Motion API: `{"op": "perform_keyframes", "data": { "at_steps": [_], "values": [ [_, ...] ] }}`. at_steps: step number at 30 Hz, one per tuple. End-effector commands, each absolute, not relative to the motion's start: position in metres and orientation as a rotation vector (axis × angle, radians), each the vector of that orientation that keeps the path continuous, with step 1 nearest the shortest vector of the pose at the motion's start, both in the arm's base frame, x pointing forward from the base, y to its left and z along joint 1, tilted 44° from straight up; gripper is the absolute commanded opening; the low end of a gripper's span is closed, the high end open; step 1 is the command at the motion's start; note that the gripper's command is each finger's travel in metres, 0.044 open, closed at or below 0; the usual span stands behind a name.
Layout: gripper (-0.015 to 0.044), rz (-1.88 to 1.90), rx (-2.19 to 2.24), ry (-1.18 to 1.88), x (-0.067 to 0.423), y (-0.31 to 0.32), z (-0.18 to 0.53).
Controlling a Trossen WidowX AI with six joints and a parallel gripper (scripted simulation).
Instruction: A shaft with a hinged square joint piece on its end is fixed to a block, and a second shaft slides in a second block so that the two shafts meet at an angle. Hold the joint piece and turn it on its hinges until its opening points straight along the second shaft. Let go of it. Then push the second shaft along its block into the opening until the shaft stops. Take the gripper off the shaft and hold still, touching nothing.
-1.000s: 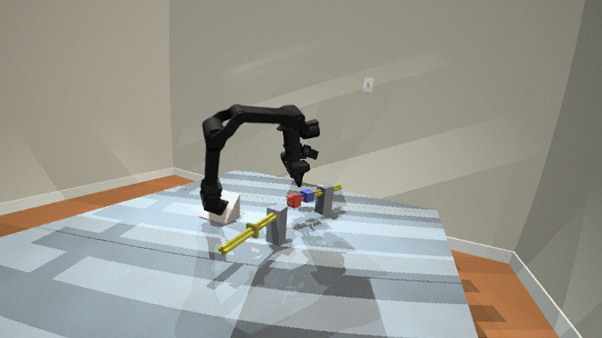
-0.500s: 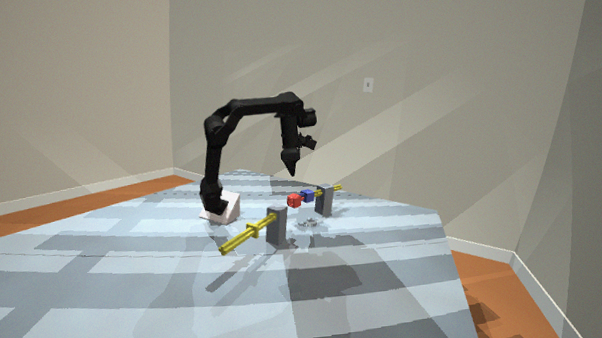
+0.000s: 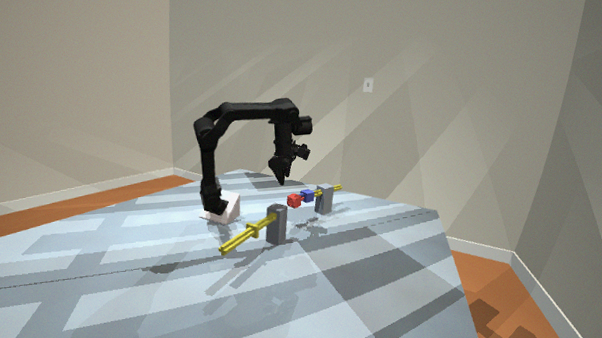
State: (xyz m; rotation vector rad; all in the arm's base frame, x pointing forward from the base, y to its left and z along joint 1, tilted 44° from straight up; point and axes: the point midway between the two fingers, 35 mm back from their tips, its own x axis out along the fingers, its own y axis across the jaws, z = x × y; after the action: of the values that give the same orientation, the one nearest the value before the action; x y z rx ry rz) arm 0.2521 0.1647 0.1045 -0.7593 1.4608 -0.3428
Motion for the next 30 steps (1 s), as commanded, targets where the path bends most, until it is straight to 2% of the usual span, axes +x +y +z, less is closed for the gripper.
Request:
{"op": "perform_keyframes", "data": {
  "at_steps": [1,30],
  "values": [
    [0.0440,-0.412,-0.681,1.436,0.2518,0.1632,0.1032],
    [0.0440,-0.971,0.039,1.116,0.2528,0.1566,0.0964]
  ]
}}
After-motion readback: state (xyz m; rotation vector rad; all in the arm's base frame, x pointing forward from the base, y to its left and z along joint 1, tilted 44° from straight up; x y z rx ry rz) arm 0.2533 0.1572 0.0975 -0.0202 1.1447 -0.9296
